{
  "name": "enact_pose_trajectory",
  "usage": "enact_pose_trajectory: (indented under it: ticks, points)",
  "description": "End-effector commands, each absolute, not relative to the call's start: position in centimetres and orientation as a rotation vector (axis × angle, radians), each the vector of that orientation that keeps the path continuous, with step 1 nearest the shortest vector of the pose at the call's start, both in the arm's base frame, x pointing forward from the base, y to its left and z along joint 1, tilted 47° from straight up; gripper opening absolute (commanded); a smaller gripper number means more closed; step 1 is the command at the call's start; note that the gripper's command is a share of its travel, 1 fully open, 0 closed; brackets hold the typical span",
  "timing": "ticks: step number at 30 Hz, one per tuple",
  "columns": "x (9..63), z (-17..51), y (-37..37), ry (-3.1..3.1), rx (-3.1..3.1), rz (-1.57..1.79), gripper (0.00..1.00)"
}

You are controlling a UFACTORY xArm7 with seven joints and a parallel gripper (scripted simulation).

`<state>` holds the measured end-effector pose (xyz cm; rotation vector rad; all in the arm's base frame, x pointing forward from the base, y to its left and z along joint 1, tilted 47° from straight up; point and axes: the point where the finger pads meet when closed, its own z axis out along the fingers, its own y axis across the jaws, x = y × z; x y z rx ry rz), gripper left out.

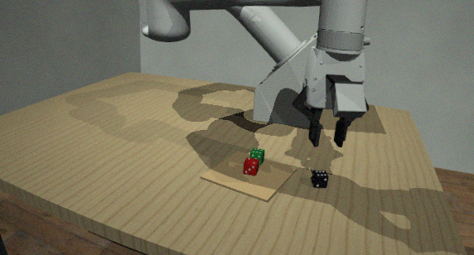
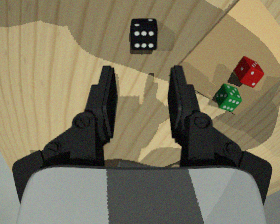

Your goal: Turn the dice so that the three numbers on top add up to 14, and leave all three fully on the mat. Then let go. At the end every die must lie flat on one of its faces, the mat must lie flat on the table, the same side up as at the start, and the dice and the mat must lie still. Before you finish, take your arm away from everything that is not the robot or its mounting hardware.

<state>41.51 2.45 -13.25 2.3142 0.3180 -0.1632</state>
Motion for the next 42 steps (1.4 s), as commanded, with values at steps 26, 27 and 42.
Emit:
enact_pose_trajectory:
  ticks: [26,27,42]
  points:
    - [41.55,-13.2,2.59,0.32,2.316,-0.159,0.42]
    - [41.55,-13.2,2.59,0.32,2.316,-0.159,0.42]
    - [41.56,-13.5,2.26,0.319,2.313,-0.155,0.42]
